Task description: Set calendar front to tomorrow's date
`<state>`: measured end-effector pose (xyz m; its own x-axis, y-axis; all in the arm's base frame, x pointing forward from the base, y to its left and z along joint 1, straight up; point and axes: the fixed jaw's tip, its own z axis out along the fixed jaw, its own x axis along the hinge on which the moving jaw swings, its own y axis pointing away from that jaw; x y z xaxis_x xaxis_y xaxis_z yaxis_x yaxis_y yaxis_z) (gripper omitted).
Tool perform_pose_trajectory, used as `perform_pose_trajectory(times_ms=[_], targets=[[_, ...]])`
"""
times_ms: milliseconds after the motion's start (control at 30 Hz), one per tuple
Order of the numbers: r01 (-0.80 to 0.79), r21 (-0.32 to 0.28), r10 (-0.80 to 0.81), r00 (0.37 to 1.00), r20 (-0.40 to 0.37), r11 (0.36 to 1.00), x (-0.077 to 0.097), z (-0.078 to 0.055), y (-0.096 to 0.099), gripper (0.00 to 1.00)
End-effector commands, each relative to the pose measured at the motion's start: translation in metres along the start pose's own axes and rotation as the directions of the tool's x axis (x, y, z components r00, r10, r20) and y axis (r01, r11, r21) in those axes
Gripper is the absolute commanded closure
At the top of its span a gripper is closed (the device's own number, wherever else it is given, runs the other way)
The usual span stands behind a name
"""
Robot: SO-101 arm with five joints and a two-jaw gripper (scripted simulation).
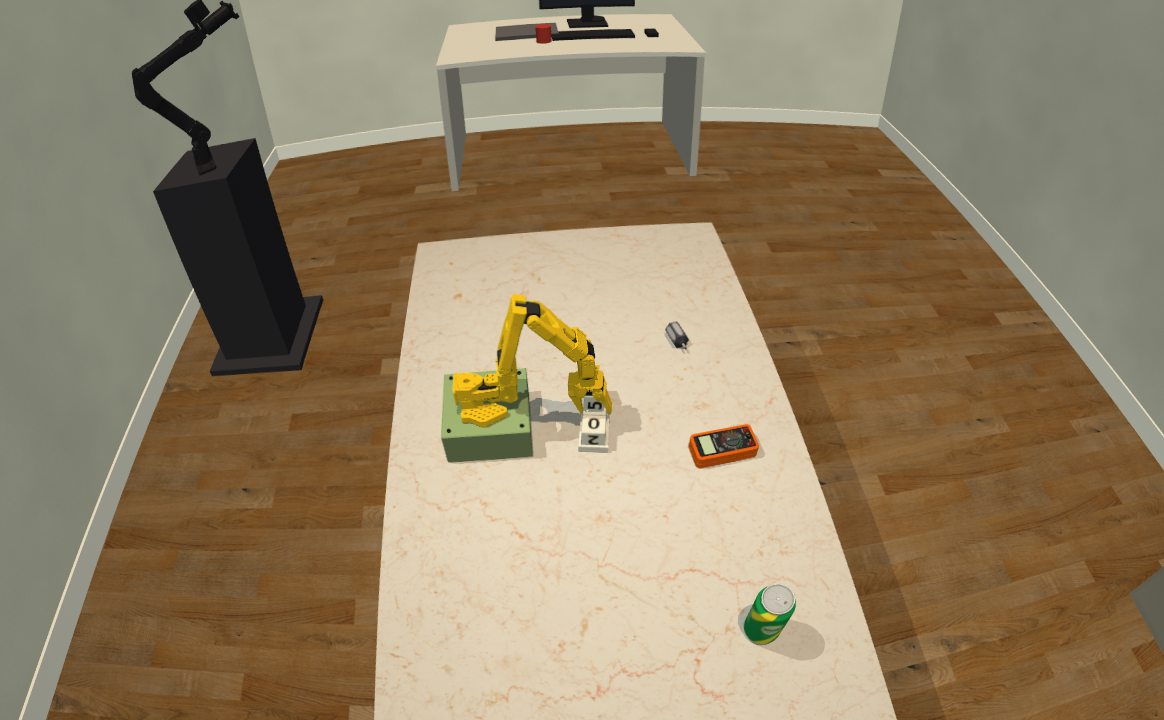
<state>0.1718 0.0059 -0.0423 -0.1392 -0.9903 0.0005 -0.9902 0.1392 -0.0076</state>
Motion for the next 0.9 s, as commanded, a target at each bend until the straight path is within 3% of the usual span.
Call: perform_pose_trajectory(times_ms=[0, 433, 867], targets=[[-0.002, -0.009, 0.002, 1.000, 0.000, 1.000, -0.0012, 0.0012, 0.0006, 0.81], [-0.002, -0.009, 0.002, 1.000, 0.000, 1.000, -0.0012, 0.0012, 0.0007, 0.98], [-0.002, -0.009, 0.002, 1.000, 0.000, 1.000, -0.0012, 0.0006, 0.0006, 1.00]])
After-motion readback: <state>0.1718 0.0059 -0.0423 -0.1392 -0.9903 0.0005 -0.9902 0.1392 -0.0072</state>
